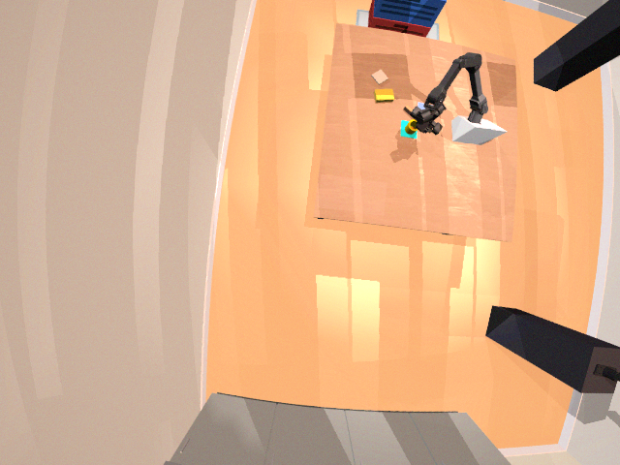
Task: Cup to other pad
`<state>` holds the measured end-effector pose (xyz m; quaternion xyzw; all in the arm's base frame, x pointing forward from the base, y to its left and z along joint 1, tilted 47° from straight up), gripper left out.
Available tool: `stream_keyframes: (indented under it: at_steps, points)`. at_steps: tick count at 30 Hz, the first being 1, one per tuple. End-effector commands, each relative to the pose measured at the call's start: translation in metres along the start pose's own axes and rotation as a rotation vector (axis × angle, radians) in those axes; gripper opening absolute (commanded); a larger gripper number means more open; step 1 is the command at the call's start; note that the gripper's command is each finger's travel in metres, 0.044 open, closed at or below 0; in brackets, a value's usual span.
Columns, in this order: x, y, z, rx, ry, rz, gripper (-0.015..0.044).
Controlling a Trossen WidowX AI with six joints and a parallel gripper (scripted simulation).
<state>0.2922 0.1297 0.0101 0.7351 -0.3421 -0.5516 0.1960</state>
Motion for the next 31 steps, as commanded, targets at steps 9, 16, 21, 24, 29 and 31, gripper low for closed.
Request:
stream_keyframes:
  at_steps: [9, 16, 21, 24, 29, 31]
  points:
    - [-0.012, -0.001, -0.001, 0.001, 0.0, -0.003, 0.044]
    - [-0.05, 0.0, 0.0, 0.007, -0.002, -0.009, 0.044]
    - [-0.064, 0.0, 0.002, 0.009, -0.002, -0.01, 0.044]
    - [-0.064, -0.001, 0.002, 0.009, -0.002, -0.01, 0.044]
    - [-0.06, -0.002, 0.003, -0.002, 0.003, -0.005, 0.044]
    - [-0.06, -0.002, 0.003, -0.002, 0.003, -0.005, 0.044]
Point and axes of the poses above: the point midway between the two fingers, 35 mm back from their tips, its own x axis out along the fingers, its own z axis across the jaws, y = z × x, the point moved 8 cm from there along -x, back along the fingers, and after that the axes turned 10 degrees about -x, right-handed, at the moved point
